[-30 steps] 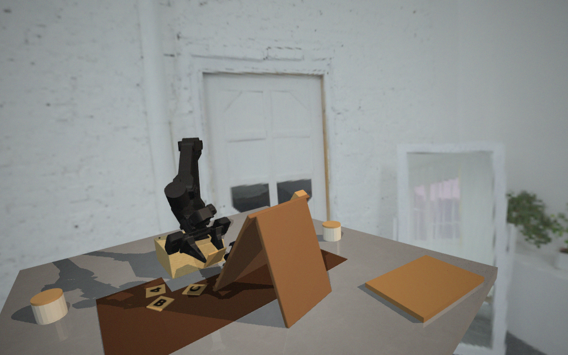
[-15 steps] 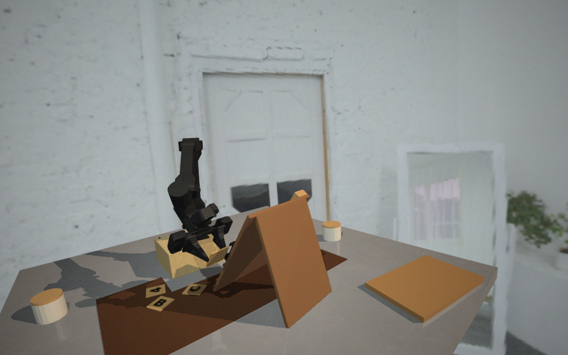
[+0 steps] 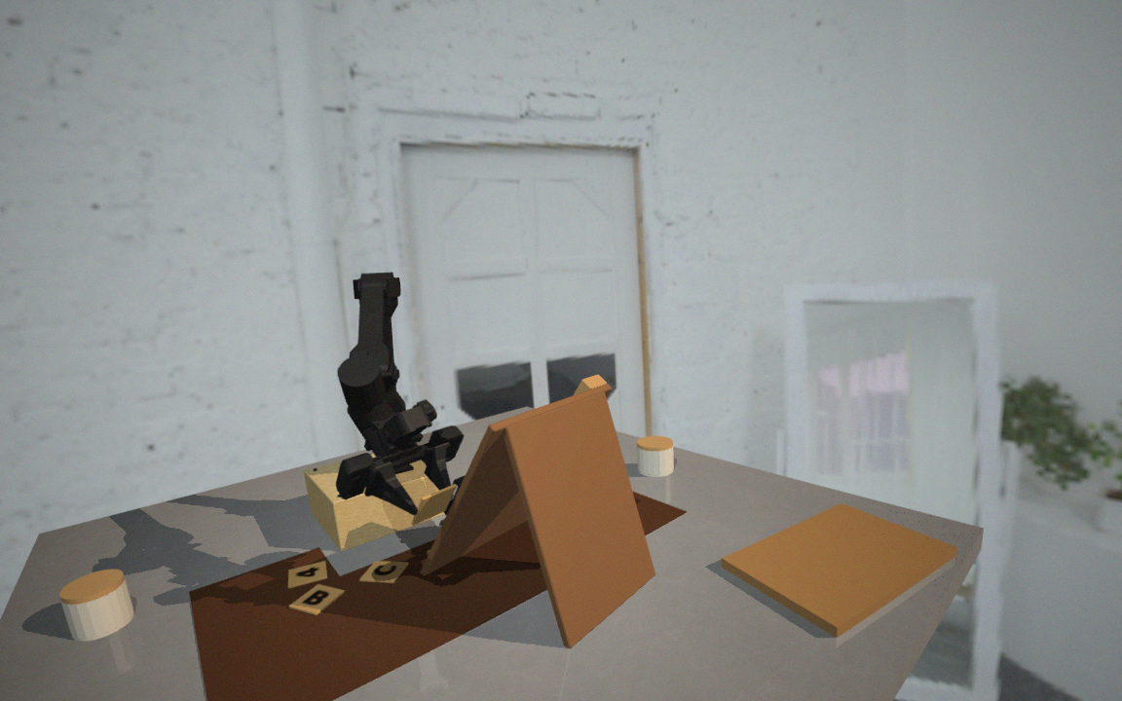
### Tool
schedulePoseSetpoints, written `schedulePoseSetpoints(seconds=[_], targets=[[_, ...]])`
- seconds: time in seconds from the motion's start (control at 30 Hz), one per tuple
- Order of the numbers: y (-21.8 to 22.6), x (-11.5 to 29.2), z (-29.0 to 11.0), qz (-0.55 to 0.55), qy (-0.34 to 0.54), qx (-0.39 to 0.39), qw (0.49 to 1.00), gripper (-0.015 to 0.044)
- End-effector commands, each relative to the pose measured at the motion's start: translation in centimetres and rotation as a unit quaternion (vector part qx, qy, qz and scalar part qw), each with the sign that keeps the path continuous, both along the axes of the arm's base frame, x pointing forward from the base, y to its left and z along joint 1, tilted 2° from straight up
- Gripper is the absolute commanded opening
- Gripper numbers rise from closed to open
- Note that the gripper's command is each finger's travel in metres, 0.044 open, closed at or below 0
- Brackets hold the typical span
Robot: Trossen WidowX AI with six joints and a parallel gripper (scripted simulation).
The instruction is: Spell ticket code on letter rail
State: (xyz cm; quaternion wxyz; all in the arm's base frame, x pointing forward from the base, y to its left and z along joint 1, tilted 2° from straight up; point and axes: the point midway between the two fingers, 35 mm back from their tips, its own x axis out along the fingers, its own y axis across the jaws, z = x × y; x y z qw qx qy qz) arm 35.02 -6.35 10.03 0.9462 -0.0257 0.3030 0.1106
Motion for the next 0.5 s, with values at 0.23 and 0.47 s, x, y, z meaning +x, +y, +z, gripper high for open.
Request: schedulePoseSetpoints(seconds=[0.23,0.47], targets=[[0.63,-0.15,-0.06,-0.001,0.001,0.002,1.0,0.0],[0.98,-0.23,-0.05,-0.001,0.001,0.002,1.0,0.0]])
